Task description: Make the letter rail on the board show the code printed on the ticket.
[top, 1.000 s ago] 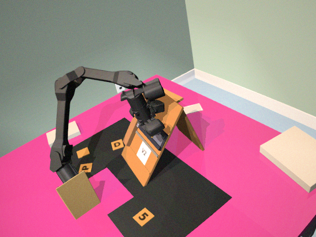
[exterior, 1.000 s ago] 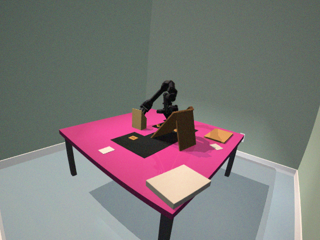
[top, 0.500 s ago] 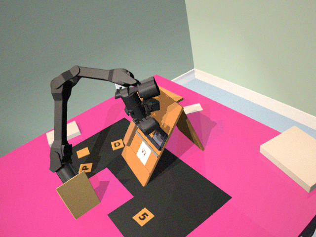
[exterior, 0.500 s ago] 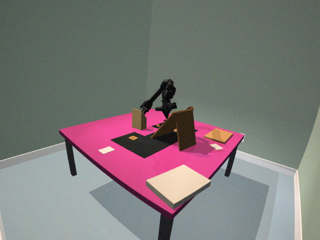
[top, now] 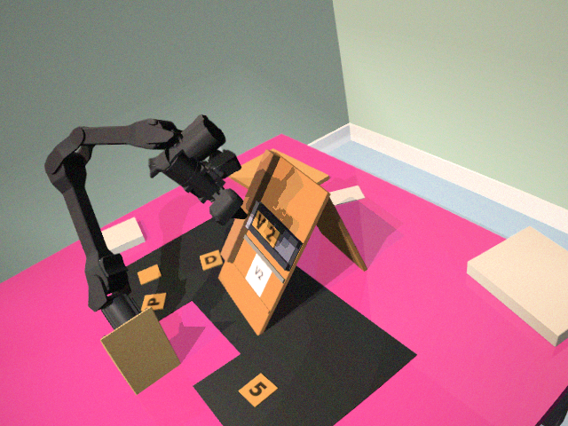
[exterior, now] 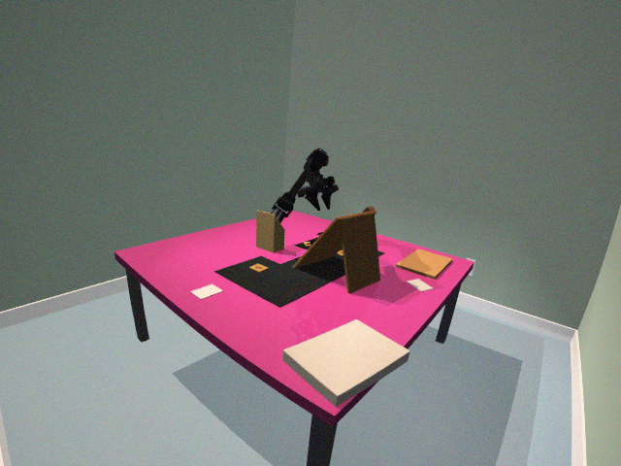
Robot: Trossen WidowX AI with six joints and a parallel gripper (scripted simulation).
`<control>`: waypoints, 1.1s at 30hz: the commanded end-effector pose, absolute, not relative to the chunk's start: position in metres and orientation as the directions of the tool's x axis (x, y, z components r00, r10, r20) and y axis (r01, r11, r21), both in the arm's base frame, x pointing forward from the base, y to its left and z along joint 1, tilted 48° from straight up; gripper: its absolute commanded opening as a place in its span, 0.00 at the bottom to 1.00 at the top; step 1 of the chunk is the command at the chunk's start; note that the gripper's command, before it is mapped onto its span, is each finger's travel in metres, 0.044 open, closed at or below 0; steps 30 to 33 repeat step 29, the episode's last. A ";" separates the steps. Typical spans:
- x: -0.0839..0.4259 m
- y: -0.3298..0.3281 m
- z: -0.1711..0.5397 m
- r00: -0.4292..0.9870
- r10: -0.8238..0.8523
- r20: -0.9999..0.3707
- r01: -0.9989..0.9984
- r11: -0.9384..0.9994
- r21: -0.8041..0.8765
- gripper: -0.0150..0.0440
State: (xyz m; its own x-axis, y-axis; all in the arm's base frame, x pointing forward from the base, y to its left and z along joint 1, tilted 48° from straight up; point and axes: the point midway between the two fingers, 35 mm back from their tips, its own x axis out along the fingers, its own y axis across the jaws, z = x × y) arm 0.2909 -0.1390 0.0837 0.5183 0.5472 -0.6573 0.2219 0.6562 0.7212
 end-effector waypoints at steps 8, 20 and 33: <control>0.239 -0.140 0.130 0.769 0.351 -0.535 0.207 0.655 0.727 1.00; 0.239 -0.140 0.130 0.769 0.351 -0.535 0.207 0.655 0.727 1.00; 0.239 -0.140 0.130 0.769 0.351 -0.535 0.207 0.655 0.727 1.00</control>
